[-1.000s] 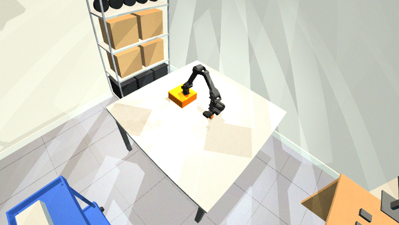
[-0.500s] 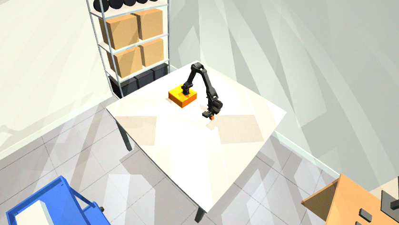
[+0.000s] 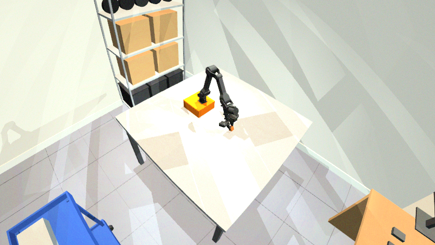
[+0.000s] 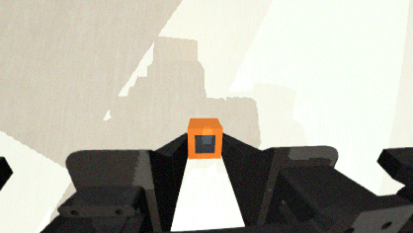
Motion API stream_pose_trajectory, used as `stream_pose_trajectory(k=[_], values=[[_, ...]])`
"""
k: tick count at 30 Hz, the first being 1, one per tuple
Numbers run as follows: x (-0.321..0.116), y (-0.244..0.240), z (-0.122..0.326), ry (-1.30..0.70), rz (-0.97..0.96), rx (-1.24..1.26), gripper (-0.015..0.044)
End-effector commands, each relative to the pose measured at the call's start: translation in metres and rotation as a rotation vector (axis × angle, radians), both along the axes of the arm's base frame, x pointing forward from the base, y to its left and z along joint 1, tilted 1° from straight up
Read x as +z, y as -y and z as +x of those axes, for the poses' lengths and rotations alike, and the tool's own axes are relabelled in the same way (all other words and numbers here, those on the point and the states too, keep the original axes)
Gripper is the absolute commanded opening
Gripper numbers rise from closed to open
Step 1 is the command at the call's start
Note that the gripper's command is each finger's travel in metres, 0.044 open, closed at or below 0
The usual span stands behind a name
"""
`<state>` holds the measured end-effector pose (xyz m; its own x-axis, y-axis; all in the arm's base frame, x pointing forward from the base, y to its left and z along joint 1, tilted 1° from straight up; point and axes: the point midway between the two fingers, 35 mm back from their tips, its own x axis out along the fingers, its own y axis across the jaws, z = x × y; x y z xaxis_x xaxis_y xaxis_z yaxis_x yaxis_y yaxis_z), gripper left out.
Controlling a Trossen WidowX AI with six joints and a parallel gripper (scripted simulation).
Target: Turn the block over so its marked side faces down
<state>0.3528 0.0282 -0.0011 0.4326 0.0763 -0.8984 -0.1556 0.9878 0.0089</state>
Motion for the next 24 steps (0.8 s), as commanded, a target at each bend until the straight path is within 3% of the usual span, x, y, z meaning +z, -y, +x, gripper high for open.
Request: stream_pose_trajectory(k=[1, 24], values=[[0.002, 0.000, -0.003, 0.073, 0.011, 0.006, 0.0000], [-0.025, -0.001, 0.009, 0.307, 0.050, 0.000, 0.0000]])
